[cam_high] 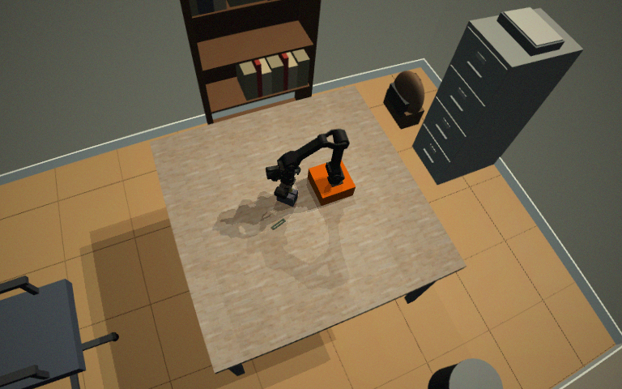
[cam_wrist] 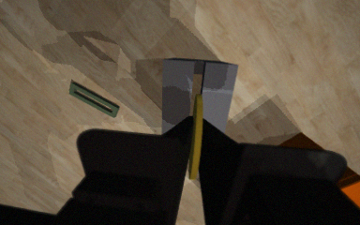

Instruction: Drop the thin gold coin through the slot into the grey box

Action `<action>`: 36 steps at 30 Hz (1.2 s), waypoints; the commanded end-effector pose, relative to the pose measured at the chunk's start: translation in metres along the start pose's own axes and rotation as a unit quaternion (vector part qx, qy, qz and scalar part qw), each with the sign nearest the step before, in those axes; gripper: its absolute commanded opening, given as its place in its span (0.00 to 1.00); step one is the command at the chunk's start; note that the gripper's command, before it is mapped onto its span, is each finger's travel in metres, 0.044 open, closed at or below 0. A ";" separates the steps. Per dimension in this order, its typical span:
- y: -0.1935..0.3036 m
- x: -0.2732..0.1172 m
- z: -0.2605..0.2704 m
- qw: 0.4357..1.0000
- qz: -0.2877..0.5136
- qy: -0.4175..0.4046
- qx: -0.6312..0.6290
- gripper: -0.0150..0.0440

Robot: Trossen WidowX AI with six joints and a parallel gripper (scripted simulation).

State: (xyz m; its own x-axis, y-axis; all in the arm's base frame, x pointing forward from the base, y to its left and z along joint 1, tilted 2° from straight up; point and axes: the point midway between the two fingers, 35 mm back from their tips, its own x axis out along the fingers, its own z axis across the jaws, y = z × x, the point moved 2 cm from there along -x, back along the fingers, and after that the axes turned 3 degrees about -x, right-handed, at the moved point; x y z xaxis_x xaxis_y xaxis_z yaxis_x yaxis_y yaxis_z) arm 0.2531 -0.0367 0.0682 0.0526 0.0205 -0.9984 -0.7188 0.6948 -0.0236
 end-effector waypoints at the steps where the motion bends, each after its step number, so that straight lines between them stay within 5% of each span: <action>1: 0.002 0.003 -0.001 1.000 0.003 0.002 0.002 0.25; 10: 0.002 0.006 -0.001 1.000 0.003 0.002 0.002 0.25; 16: 0.000 0.004 0.000 1.000 0.000 0.000 0.000 0.52; 25: 0.000 0.004 0.000 1.000 0.000 0.000 0.000 0.53; 36: 0.002 -0.036 -0.001 1.000 0.002 0.001 0.001 1.00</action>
State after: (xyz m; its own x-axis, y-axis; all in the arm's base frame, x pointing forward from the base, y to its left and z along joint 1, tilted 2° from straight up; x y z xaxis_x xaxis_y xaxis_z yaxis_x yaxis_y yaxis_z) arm 0.2491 -0.0366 0.0842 0.0387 0.0229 -0.9990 -0.7169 0.6971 -0.0118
